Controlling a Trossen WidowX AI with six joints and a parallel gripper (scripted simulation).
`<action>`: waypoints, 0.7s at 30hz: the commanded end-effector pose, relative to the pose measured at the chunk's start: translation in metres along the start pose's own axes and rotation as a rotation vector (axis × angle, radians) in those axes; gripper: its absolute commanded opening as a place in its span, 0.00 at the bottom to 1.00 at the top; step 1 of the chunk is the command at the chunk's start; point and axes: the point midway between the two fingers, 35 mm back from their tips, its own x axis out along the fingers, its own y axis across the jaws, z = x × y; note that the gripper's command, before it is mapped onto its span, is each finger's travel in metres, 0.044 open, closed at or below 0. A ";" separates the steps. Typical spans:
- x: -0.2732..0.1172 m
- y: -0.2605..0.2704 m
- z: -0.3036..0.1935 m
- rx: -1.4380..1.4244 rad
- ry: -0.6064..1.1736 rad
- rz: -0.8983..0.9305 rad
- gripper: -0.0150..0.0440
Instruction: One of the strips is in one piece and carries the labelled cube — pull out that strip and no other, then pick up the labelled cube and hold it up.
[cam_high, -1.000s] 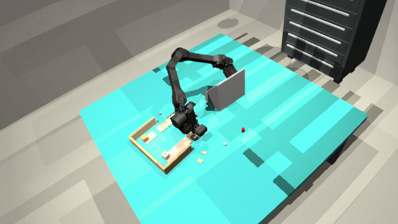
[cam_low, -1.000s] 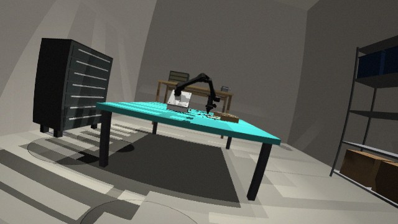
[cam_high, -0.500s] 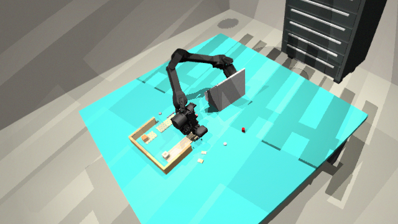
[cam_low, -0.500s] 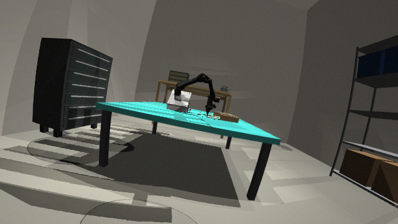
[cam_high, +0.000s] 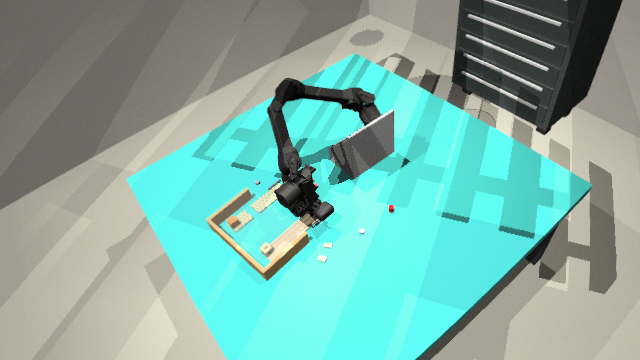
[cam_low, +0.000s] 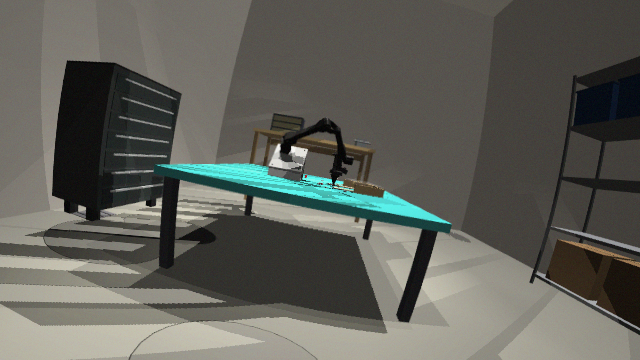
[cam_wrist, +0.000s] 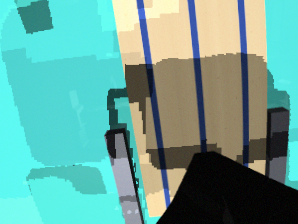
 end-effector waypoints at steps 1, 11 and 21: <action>0.001 0.000 0.000 -0.004 -0.002 -0.001 0.25; 0.002 0.000 0.000 -0.004 -0.002 -0.001 0.25; 0.002 0.000 -0.013 -0.005 -0.001 -0.001 0.25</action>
